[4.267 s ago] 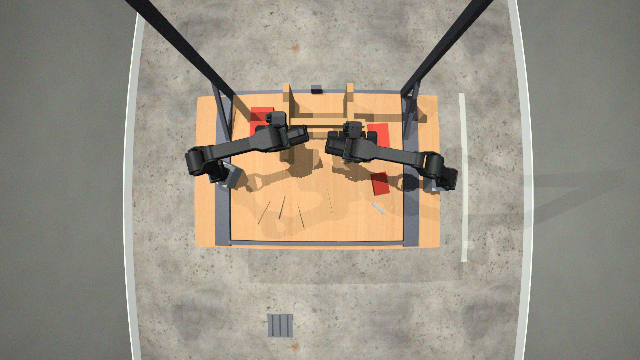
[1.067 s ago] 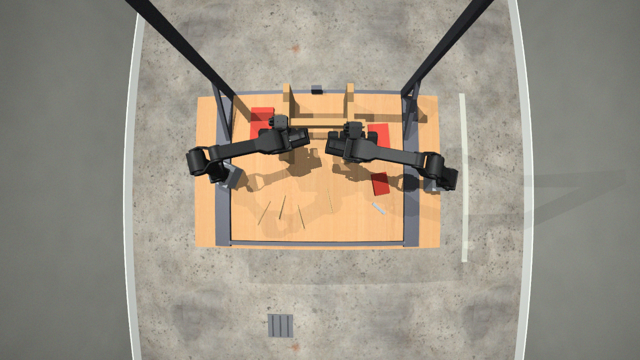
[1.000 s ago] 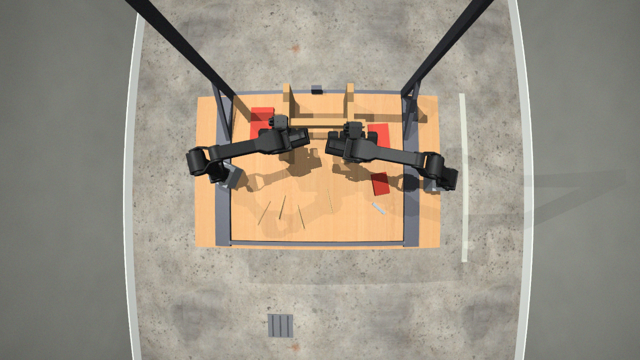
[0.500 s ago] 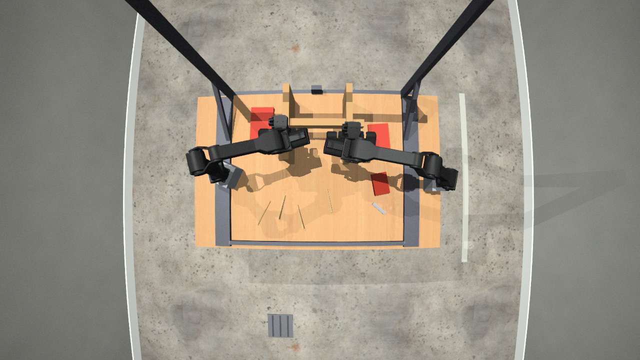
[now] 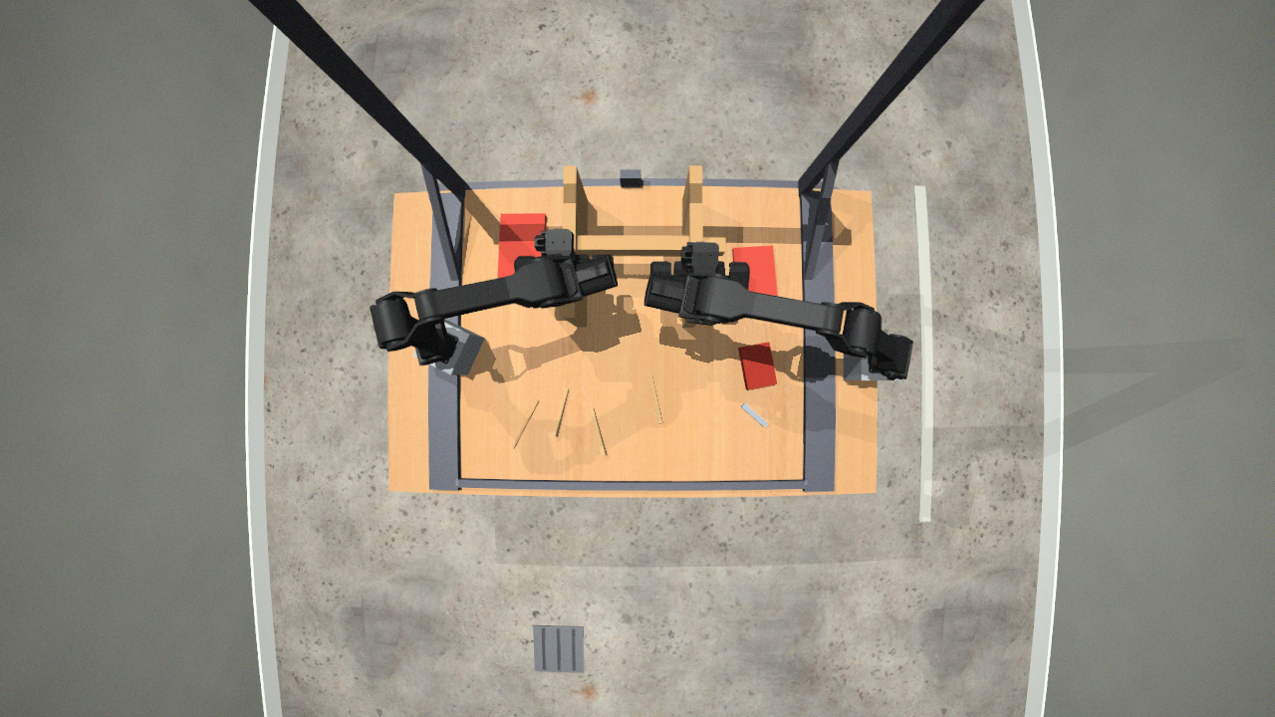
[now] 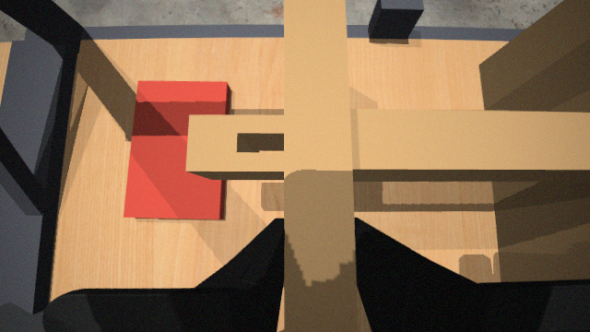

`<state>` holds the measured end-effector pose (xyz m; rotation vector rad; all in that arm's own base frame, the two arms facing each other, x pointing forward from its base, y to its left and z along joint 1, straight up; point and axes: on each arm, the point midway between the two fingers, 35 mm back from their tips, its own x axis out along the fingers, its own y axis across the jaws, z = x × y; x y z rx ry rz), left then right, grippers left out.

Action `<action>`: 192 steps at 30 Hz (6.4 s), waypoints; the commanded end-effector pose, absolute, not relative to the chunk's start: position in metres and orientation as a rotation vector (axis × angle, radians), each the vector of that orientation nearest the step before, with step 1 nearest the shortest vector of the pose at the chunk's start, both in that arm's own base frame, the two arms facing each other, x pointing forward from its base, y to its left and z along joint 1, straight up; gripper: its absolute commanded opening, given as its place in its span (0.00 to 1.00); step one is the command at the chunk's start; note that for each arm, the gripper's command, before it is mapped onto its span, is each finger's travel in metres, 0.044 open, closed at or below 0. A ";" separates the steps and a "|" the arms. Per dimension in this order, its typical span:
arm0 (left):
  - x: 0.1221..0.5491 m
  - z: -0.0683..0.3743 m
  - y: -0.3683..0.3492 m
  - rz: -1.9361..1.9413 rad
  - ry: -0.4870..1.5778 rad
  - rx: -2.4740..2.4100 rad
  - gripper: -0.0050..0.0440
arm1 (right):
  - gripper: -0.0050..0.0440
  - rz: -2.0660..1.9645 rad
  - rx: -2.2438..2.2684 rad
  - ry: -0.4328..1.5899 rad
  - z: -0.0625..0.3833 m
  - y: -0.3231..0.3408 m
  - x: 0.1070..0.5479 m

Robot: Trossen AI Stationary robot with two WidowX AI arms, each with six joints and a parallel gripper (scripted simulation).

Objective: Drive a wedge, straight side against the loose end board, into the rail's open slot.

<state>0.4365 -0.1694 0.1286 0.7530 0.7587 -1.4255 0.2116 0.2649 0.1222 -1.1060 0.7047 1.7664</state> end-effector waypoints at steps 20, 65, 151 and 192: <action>0.437 0.151 -0.171 -1.403 0.703 0.777 0.00 | 0.00 1.745 -1.117 0.665 0.131 0.266 0.215; 0.466 0.150 -0.151 -1.323 0.680 0.818 0.00 | 0.00 1.745 -1.116 0.666 0.131 0.266 0.216; 0.438 0.149 -0.170 -1.403 0.711 0.775 0.47 | 0.47 1.751 -1.113 0.666 0.200 0.267 0.215; 0.438 0.217 -0.166 -1.358 0.687 0.776 0.47 | 0.10 1.728 -1.111 0.668 0.201 0.261 0.214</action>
